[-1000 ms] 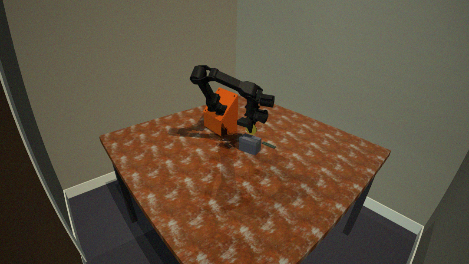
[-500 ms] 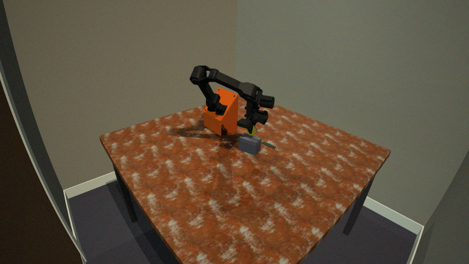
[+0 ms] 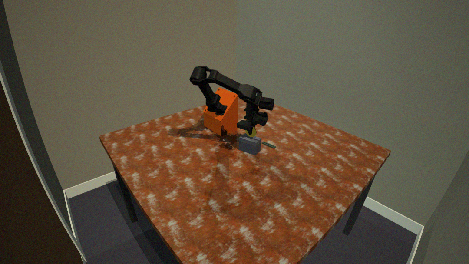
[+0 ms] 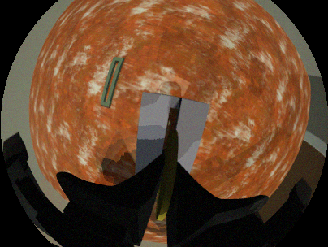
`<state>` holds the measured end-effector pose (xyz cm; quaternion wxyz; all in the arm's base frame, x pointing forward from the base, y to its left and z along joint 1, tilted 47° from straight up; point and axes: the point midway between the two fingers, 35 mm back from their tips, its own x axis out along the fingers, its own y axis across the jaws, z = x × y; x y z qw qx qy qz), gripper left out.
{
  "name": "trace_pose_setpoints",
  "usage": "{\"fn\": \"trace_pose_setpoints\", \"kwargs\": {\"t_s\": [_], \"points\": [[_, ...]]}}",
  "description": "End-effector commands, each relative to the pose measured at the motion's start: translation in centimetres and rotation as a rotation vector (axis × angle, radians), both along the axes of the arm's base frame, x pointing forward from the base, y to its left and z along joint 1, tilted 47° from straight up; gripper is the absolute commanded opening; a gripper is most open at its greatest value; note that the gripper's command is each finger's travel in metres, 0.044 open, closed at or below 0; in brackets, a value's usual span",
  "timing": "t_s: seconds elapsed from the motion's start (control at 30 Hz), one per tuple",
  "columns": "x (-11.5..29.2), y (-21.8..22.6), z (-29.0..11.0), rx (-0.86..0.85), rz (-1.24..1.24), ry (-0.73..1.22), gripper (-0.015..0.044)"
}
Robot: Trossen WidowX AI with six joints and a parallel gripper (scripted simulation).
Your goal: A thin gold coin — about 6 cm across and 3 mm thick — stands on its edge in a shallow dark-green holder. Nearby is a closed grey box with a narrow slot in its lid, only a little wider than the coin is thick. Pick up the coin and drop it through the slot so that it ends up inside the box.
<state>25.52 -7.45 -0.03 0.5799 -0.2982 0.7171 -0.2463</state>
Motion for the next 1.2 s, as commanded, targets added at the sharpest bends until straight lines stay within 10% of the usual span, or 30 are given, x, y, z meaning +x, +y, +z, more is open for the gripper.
{"fn": "trace_pose_setpoints", "kwargs": {"t_s": [0.0,0.17,0.37,0.67,1.0,1.17], "points": [[-0.1,-0.2,-0.2,-0.003,0.004,0.006,0.0000],[-0.1,-0.4,-0.4,-0.003,0.004,0.005,0.0000],[0.0,-0.3,-0.2,0.000,0.000,0.000,0.0157],[0.0,-0.3,-0.2,0.000,0.000,0.000,0.0161],[0.3,2.8,2.7,-0.003,0.000,0.010,0.0423],[0.3,3.7,3.6,-0.006,0.000,0.014,0.0440]]}}
